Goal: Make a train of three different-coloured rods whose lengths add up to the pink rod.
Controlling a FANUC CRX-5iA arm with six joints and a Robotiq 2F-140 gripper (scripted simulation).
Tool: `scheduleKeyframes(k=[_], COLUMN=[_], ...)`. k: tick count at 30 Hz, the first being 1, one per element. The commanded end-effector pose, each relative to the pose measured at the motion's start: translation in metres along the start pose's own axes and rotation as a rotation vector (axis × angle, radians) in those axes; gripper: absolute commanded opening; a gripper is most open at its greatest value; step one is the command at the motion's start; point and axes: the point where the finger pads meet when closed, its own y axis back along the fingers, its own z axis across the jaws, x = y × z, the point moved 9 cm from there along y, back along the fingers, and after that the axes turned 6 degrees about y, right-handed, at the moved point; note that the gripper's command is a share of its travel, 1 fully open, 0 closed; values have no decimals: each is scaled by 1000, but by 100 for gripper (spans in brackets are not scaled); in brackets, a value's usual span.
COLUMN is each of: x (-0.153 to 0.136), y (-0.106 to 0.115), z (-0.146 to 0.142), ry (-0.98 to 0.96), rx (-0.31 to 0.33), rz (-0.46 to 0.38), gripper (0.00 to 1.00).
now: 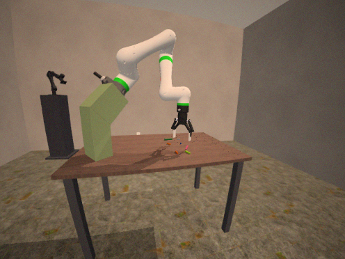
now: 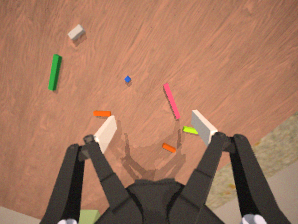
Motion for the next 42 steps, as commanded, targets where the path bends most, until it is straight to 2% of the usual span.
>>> scheduleKeyframes(k=[1, 4, 6, 19, 21, 26, 30, 31, 42], x=[15, 18, 27, 57, 57, 72, 74, 74, 74], y=[4, 4, 7, 15, 15, 20, 21, 21, 21], z=[-7, -8, -13, -31, -31, -40, -42, -42, -42], ry=[-167, -196, -303, -650, -650, -824, -854, -854, -854], rx=[3, 3, 3, 1, 1, -2, -2, -2, -2], rz=[-7, -7, -8, -8, -8, -7, -6, -6, -6], gripper=[100, 100, 100, 100, 100, 100, 100, 15, 15])
